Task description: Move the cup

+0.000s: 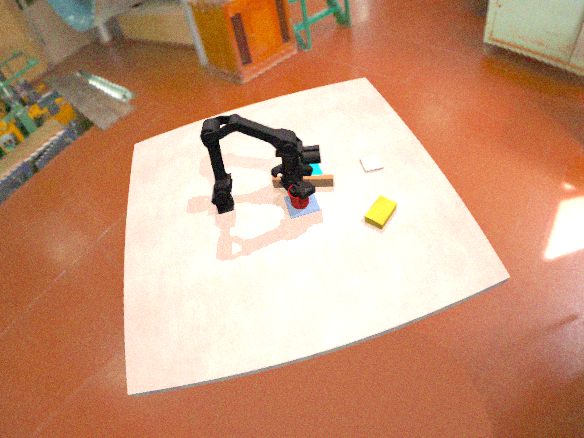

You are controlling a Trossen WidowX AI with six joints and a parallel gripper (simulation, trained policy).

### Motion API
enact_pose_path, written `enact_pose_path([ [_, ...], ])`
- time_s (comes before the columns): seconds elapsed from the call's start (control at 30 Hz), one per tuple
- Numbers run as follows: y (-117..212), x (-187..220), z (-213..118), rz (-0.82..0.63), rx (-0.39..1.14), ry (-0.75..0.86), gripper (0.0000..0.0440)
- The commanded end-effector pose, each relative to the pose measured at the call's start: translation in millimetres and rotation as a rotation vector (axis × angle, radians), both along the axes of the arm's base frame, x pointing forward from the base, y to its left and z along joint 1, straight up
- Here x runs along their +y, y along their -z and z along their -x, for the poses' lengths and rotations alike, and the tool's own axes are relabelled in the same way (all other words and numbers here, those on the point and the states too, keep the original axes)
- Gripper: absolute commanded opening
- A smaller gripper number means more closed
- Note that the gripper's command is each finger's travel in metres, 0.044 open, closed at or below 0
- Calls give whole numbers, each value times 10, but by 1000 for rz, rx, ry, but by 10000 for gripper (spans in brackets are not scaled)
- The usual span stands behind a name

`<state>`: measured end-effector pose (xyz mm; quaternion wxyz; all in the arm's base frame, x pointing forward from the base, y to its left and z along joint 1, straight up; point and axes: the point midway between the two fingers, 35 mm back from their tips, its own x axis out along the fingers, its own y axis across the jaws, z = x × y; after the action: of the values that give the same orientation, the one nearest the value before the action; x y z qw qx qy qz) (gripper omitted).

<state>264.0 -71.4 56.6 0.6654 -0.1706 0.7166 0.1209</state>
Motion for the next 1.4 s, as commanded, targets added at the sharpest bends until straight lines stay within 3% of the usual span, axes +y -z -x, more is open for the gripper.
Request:
enact_pose_path([
  [0.0, 58, -13, 9, -8, 10, -50, 0],
  [0.7, -363, 44, -250, -11, -55, -217, 5],
  [1.37, -642, 523, -637, -19, -144, -309, 0],
])
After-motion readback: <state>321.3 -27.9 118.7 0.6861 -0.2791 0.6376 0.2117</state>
